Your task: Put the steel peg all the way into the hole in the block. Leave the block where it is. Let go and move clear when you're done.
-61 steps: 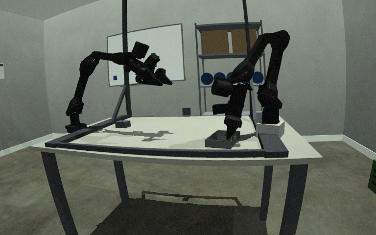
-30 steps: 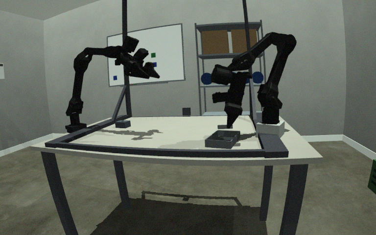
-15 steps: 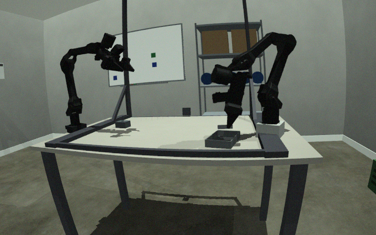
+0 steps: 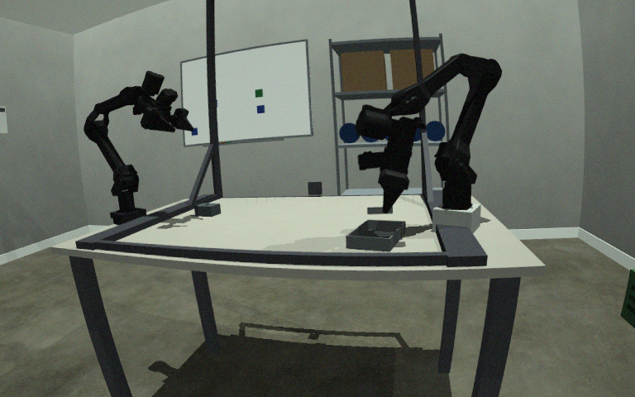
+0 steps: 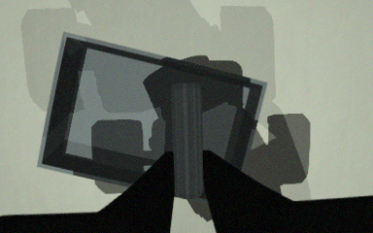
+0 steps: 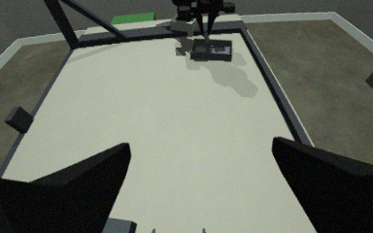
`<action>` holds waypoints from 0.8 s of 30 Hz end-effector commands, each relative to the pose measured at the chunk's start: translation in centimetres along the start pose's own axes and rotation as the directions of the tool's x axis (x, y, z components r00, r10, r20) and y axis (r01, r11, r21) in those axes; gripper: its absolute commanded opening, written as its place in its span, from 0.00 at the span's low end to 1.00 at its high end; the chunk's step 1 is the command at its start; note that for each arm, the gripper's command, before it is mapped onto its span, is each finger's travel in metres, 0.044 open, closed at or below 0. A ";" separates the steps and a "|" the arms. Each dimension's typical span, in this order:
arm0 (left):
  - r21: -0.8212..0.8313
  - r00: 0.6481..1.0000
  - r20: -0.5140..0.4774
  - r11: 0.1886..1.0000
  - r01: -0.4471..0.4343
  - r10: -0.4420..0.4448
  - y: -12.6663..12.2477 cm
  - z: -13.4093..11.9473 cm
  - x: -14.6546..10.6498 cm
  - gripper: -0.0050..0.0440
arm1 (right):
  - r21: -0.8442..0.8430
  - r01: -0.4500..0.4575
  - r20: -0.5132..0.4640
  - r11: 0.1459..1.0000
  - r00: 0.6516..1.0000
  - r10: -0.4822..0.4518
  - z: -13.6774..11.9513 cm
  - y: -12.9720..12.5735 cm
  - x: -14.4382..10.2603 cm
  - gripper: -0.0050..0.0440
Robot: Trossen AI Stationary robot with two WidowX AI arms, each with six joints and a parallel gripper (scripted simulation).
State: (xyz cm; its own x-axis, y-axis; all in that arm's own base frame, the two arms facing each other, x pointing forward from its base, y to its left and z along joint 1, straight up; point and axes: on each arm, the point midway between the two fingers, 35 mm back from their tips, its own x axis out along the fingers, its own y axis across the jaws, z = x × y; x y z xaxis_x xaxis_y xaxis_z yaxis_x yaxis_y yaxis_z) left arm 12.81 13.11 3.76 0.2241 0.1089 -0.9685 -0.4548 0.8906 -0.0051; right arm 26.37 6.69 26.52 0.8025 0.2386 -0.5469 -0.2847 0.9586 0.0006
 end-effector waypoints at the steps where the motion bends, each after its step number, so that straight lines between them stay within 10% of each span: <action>1: 0.003 0.999 0.034 1.000 -0.018 0.018 0.3 1.4 -1.3 0.00 | -0.009 -0.011 0.025 1.000 1.000 0.011 -2.2 0.5 -2.4 1.00; 8: 0.002 0.999 0.031 1.000 -0.015 0.015 -0.3 3.4 -0.8 0.00 | -0.008 -0.010 0.024 1.000 1.000 0.010 -2.3 0.5 -2.5 1.00; 24: 0.000 1.000 0.025 1.000 -0.009 0.009 -4.9 17.7 2.1 0.00 | -0.005 -0.005 0.034 1.000 0.999 0.005 -1.9 0.4 -2.6 1.00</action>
State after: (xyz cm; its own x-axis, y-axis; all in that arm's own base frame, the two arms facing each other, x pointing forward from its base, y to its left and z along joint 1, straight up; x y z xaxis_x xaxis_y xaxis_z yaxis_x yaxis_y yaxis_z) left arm 27.27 15.71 5.59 0.2435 0.1177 -0.9627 -0.4491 0.8935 -0.0043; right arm 23.26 6.08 25.85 0.8113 0.2438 -0.5313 -0.2876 0.9577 0.0002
